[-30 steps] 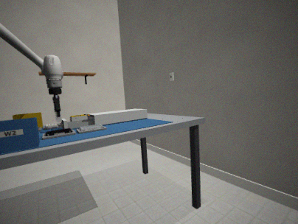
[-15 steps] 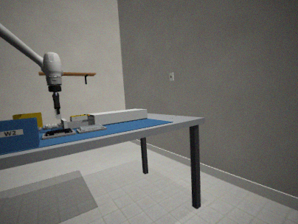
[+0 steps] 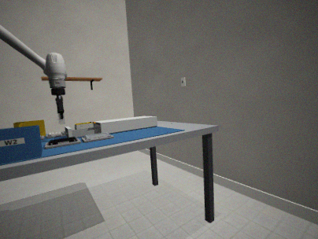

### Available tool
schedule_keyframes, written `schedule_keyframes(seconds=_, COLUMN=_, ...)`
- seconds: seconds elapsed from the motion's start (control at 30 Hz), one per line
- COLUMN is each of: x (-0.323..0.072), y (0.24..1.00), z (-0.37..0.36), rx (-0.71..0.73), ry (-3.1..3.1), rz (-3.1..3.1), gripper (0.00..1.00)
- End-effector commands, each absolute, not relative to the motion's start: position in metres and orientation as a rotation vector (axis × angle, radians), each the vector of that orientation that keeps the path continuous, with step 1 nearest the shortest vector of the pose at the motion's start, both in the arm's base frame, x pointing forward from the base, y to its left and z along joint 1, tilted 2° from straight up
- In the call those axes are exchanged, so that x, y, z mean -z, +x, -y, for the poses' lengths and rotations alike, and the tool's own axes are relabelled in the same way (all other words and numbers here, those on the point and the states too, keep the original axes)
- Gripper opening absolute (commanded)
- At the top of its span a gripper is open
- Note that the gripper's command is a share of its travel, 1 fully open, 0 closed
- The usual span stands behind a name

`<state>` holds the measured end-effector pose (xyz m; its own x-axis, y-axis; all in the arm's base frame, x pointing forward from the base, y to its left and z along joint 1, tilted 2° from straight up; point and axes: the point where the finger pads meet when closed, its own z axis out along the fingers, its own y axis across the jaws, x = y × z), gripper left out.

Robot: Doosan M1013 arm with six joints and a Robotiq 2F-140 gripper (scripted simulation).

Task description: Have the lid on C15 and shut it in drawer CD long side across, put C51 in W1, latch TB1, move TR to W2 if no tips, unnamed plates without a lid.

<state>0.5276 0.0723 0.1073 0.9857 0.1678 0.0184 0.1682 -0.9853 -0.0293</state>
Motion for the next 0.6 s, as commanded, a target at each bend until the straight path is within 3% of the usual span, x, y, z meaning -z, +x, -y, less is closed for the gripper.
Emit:
schedule_keyframes(seconds=0.0, x=-0.111, y=0.528, z=-0.072, rx=0.025, ry=-3.099, rz=0.262, gripper=0.87)
schedule_keyframes(seconds=0.57, x=-0.131, y=0.527, z=-0.072, rx=0.025, ry=-3.099, rz=0.262, gripper=0.87)
